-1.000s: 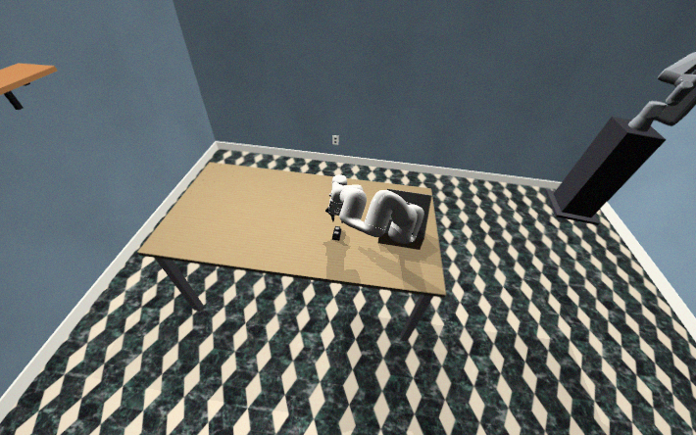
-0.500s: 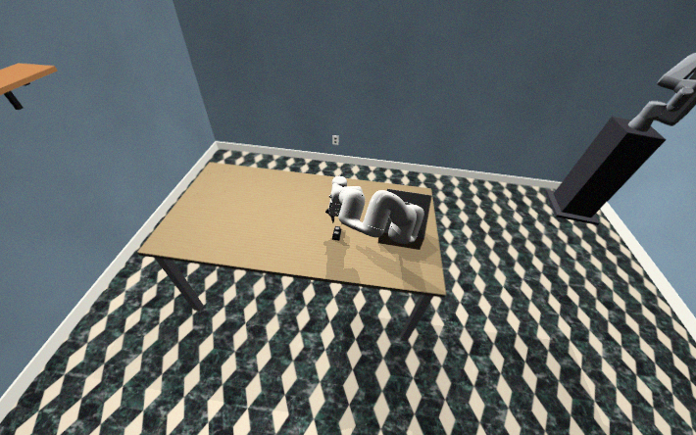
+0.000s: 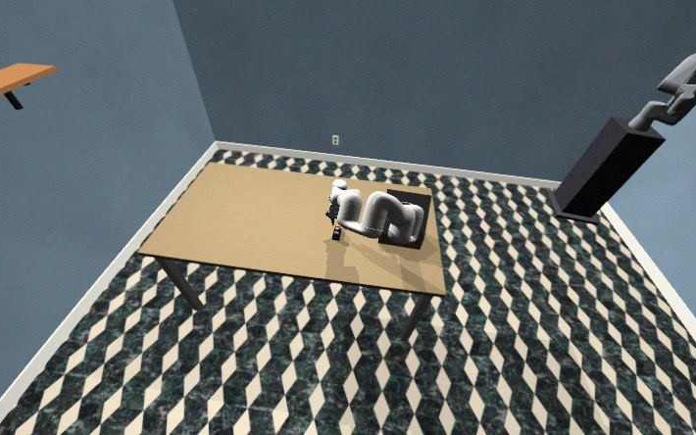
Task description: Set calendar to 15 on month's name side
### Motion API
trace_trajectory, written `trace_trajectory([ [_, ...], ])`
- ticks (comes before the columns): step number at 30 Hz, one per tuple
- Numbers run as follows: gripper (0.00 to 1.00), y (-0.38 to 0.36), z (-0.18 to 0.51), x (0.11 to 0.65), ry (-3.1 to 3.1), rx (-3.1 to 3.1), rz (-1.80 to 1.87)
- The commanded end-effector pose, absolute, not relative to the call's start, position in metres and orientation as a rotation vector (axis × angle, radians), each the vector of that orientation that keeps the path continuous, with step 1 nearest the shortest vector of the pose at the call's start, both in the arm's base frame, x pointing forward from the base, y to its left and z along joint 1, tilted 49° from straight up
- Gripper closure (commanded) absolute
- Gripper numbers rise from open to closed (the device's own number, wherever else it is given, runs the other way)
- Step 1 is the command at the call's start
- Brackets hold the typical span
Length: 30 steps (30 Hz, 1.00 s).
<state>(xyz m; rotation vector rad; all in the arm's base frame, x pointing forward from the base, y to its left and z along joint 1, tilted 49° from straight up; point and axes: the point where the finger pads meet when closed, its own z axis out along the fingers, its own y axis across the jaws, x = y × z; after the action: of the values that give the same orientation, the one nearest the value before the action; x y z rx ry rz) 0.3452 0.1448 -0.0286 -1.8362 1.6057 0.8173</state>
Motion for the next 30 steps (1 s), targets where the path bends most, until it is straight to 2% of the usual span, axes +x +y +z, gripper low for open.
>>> trace_trajectory([
  [1,0.51,0.151,-0.034,0.346,1.606,-1.835,0.814],
  [30,0.51,0.164,-0.045,0.344,1.606,-1.835,0.814],
])
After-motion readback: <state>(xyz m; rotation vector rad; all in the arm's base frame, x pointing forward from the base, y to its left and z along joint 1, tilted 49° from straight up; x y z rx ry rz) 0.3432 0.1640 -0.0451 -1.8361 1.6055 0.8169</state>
